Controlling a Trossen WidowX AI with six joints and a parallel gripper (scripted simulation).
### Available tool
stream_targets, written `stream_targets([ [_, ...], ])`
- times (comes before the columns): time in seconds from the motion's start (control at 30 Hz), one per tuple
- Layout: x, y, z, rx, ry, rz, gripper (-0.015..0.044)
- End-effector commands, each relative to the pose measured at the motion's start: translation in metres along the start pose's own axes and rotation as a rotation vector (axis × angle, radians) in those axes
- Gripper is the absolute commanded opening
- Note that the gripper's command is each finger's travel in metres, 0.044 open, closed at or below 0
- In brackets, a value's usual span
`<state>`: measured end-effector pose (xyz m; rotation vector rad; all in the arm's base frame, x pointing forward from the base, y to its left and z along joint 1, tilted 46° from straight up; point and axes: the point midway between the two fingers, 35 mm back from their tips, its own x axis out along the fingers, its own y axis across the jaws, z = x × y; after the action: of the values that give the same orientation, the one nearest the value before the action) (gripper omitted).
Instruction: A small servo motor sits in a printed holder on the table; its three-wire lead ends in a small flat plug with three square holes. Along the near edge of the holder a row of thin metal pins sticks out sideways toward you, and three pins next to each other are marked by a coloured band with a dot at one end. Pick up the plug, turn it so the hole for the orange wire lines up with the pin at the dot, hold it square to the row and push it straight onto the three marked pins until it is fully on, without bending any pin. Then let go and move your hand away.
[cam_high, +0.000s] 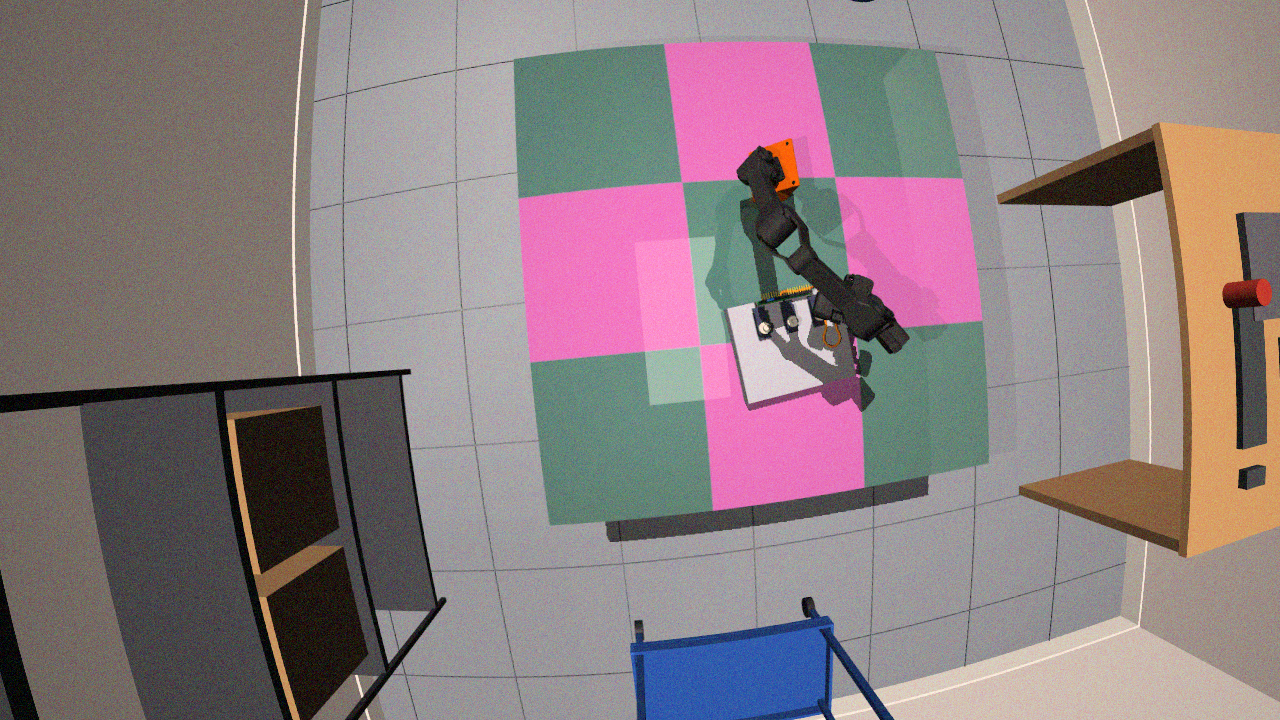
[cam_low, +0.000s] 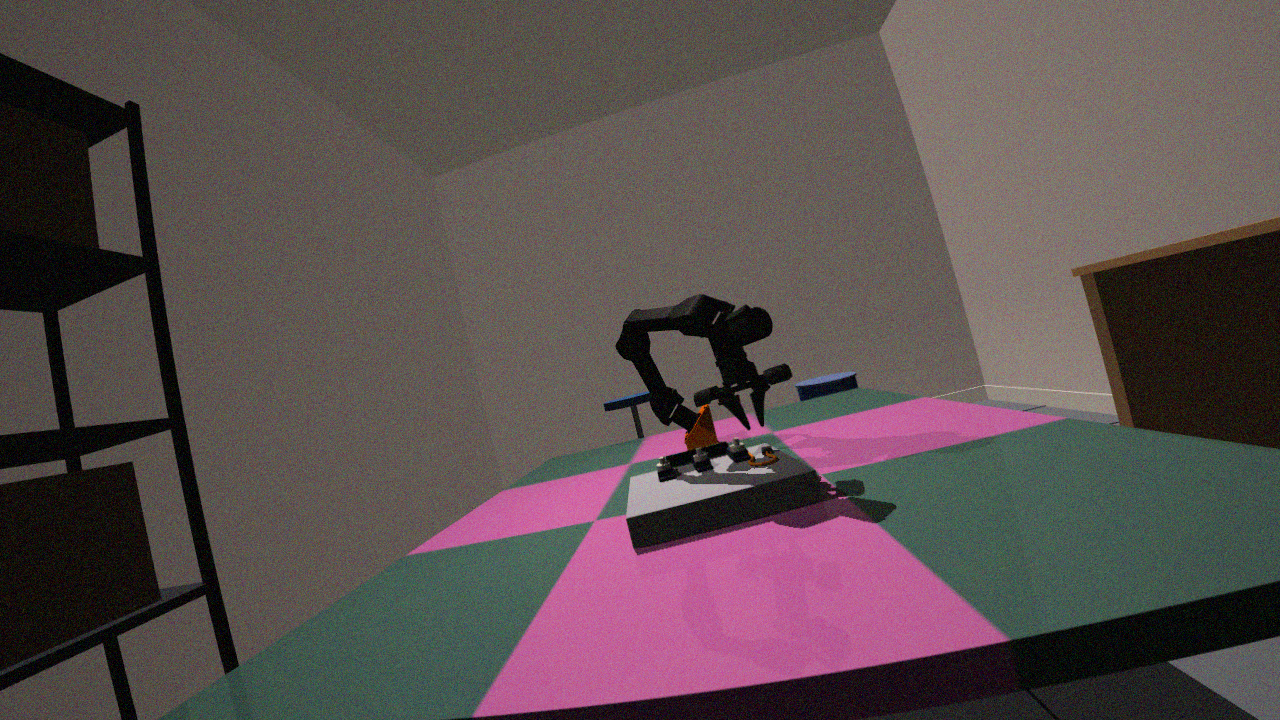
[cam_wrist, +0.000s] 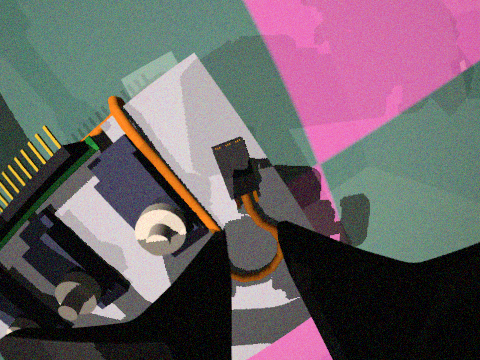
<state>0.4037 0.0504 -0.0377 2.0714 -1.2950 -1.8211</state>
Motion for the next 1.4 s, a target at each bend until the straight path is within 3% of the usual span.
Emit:
stream_targets([
  [0.0,0.005,-0.005,0.005,-0.113,0.003,0.046,0.0115],
  [0.17,0.012,-0.009,0.012,-0.223,-0.005,0.095,0.0115],
  [1.0,0.052,-0.004,0.011,-0.222,-0.004,0.097,0.0115],
  [1.1,0.052,-0.004,0.011,-0.222,-0.004,0.097,0.0036],
  [1.37,0.047,-0.005,0.011,-0.222,-0.004,0.096,0.0],
])
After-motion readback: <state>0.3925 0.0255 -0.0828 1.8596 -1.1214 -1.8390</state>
